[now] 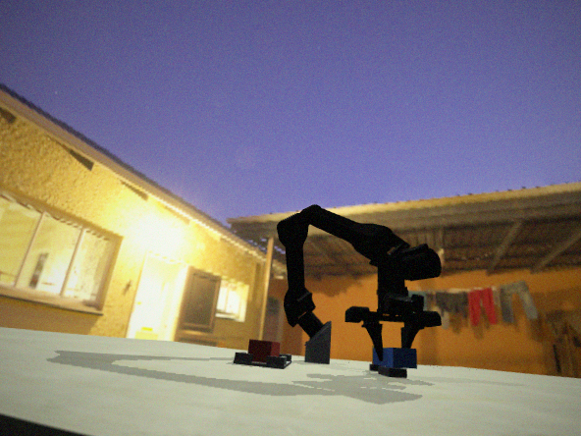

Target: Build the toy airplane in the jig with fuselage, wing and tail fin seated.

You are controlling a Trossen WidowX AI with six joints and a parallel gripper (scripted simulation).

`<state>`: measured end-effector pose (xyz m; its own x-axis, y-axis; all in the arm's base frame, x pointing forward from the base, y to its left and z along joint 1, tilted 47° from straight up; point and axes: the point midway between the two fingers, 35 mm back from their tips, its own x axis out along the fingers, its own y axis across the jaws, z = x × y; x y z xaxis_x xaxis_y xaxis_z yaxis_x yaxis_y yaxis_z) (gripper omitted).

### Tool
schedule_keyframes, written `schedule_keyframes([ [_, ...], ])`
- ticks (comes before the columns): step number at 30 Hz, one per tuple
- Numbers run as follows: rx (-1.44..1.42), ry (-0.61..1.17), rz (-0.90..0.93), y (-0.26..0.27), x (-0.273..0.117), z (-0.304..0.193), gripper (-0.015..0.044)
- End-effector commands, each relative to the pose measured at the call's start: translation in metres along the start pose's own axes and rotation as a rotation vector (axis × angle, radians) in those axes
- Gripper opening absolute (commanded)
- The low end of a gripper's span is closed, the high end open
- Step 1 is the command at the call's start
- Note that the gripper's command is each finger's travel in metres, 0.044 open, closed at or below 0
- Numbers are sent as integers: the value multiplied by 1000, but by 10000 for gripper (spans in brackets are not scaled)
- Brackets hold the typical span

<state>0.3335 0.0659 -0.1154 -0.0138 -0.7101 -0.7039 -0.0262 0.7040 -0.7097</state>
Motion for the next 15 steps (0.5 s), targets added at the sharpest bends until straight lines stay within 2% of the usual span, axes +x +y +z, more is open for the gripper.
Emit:
schedule_keyframes([
  [1,9,-48,19,1,-14,10,0],
  [15,4,-32,20,4,-52,11,0],
])
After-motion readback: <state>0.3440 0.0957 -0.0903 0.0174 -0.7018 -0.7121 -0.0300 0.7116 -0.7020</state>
